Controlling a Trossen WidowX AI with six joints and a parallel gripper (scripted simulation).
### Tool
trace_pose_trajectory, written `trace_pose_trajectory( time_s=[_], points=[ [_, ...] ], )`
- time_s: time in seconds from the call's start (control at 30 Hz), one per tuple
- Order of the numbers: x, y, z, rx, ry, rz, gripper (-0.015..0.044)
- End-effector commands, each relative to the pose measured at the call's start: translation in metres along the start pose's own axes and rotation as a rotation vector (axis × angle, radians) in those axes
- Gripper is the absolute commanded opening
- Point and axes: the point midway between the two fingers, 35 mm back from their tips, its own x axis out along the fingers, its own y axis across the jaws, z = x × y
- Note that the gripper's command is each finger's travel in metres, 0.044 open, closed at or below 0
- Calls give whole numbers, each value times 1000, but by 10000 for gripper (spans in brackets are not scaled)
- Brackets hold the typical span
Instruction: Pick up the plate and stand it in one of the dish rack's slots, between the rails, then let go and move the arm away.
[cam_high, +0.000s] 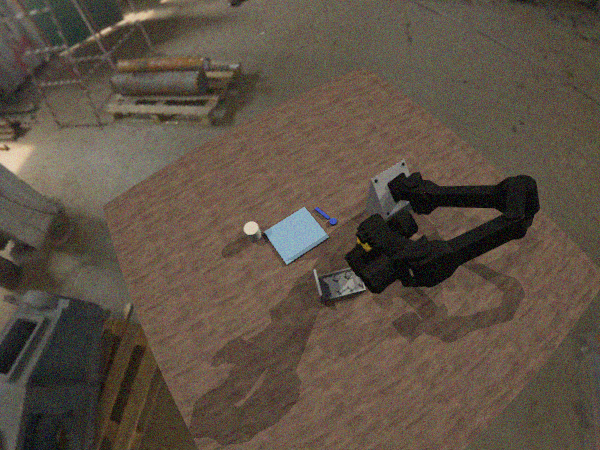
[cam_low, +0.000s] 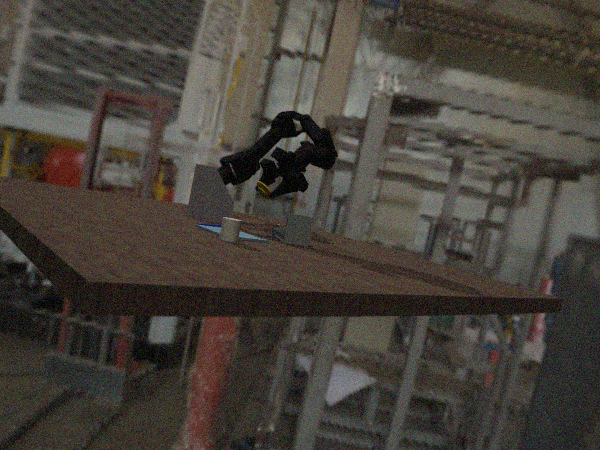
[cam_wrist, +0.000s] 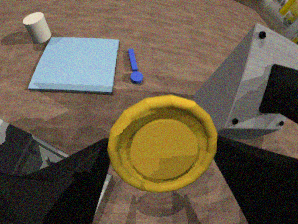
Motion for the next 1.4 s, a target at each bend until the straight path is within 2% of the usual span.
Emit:
trace_pose_trajectory(
  time_s=[0.0, 0.67, 1.37],
  points=[
    [8, 0, 2, -41, -82, 21, 0],
    [25, 14, 0, -242, -418, 209, 0],
    [23, 28, -19, -389, -667, 531, 0]
  ],
)
